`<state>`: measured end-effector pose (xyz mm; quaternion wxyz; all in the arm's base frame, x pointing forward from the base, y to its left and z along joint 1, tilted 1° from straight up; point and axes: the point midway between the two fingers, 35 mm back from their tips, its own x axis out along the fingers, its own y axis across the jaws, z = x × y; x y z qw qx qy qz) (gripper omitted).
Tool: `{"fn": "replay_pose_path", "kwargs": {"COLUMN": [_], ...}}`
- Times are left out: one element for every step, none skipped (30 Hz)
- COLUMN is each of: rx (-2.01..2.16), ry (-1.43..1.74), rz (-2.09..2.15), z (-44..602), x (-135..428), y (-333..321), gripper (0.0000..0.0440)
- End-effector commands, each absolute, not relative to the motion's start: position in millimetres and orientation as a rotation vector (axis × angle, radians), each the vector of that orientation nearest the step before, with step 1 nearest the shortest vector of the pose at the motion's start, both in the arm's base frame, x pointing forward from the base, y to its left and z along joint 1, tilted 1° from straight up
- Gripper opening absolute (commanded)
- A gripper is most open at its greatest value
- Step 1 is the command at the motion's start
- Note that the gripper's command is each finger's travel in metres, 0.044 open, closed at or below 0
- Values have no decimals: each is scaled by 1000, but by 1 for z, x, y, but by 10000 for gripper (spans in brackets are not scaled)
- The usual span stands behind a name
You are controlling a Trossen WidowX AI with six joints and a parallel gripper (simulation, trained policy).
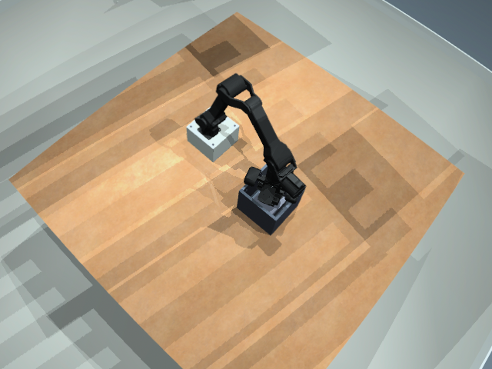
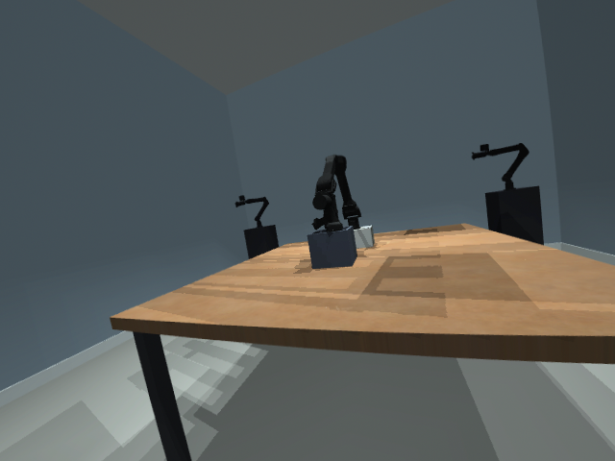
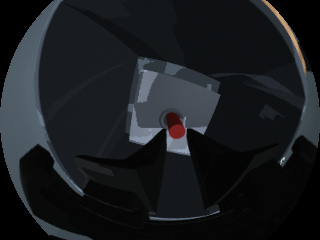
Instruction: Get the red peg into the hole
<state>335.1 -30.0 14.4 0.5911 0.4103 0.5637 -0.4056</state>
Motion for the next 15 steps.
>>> {"fn": "replay_pose_path", "kwargs": {"rx": [966, 975, 987, 998, 1010, 1022, 1033, 1044, 1055, 1065, 1075, 1085, 1094, 1103, 1112], "ry": [1341, 1349, 1357, 1364, 1371, 1378, 1384, 1390, 1397, 1402, 1408, 1413, 1417, 1421, 1424], "rz": [-937, -932, -926, -920, -914, -909, -904, -900, -895, -890, -885, -880, -875, -870, -865], "z": [15, 16, 18, 20, 21, 23, 24, 25, 26, 27, 29, 30, 32, 33, 35], "x": [338, 339, 340, 341, 342, 343, 343, 344, 345, 345, 346, 347, 348, 348, 349], "y": [-32, -32, -32, -32, -32, -33, -33, -34, -34, -35, -35, -35, -36, -36, -37], "gripper": [120, 133, 137, 138, 138, 137, 141, 143, 144, 146, 151, 152, 154, 157, 161]}}
